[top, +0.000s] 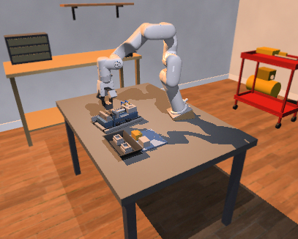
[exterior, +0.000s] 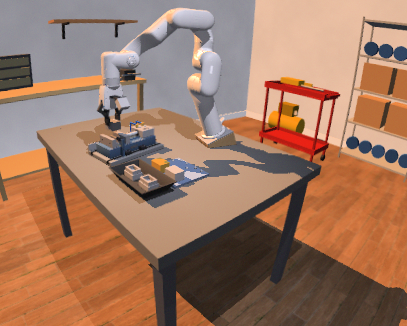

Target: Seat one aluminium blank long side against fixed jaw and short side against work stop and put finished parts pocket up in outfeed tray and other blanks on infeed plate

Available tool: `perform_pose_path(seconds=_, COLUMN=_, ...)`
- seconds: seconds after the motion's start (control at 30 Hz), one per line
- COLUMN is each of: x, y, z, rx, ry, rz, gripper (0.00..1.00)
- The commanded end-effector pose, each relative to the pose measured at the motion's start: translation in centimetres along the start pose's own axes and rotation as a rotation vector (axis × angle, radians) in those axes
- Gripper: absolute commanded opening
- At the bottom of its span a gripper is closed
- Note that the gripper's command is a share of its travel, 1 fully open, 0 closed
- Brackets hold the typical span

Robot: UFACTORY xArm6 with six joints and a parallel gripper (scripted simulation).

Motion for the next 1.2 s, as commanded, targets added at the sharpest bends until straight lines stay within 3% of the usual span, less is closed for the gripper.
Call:
perform_pose_path(seconds=0.0, x=0.1, y=-0.1, z=0.1, rx=-0.002, ry=0.000, rz=0.003, gripper=0.00)
perform_pose_path(seconds=1.17, x=0.1, y=-1.8, z=0.0, rx=-0.002, ry=0.000, rz=0.003, gripper=0.00)
Point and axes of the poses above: the point where the finger pads meet when closed, its own y axis back along the fingers, its own x axis across the jaws, z = x × y, the point moved 6 cm from there along y, back along the fingers, and after that the axes turned 12 degrees about y, right-handed, at the moved point
